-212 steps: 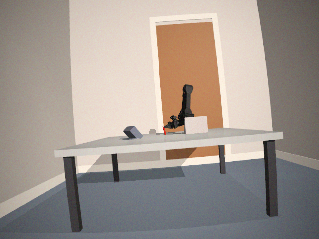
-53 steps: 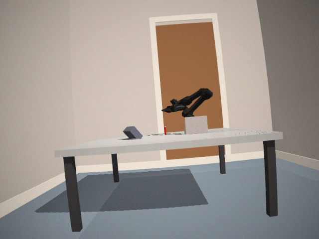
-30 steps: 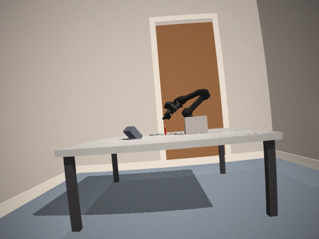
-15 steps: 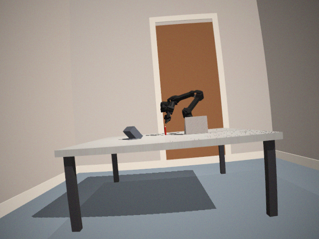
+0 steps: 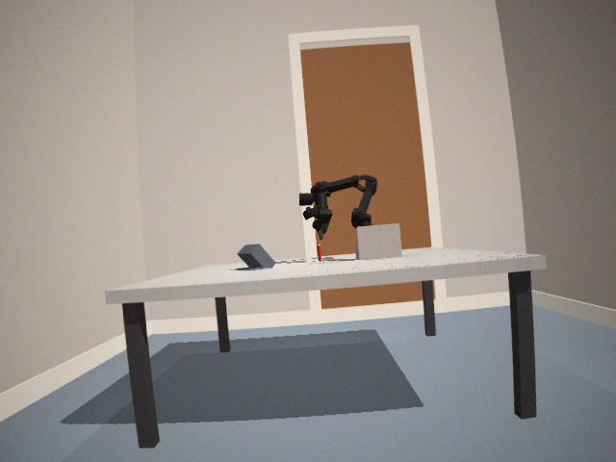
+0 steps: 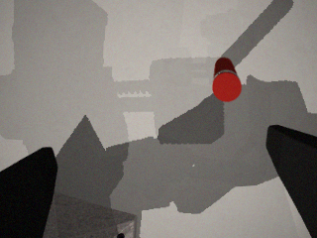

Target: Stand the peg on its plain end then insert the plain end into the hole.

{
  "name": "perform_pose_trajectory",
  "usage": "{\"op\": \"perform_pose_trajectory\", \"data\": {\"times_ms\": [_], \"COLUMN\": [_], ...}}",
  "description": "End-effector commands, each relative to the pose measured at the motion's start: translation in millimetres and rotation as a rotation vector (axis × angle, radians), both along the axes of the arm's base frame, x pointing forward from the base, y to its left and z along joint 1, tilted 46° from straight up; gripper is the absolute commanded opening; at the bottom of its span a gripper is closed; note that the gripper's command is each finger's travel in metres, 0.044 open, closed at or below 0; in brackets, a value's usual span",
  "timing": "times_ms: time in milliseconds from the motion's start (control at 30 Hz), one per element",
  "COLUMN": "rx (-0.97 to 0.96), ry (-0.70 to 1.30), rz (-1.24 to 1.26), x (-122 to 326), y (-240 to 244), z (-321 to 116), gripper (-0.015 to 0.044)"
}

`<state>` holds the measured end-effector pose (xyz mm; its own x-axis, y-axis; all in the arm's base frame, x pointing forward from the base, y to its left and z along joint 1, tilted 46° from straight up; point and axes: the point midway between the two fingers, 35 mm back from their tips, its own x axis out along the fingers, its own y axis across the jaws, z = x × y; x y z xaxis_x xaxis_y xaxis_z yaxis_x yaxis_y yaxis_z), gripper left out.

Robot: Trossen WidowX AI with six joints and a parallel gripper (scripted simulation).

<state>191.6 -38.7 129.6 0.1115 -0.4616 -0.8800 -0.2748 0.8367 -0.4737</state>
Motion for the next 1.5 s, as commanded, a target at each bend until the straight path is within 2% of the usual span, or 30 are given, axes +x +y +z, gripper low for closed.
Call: {"op": "perform_pose_trajectory", "data": {"times_ms": [0, 200, 600, 1467], "rx": [-0.140, -0.306, -0.309, -0.222], "ry": [0.031, 0.036, 0.025, -0.400], "rz": [0.002, 0.026, 0.012, -0.561], "x": [8.8, 22.1, 22.6, 24.3], "y": [-0.5, 2.5, 2.4, -9.7], "z": [6.2, 15.5, 15.5, 3.8], "gripper": [0.0440, 0.0440, 0.0440, 0.0440]}}
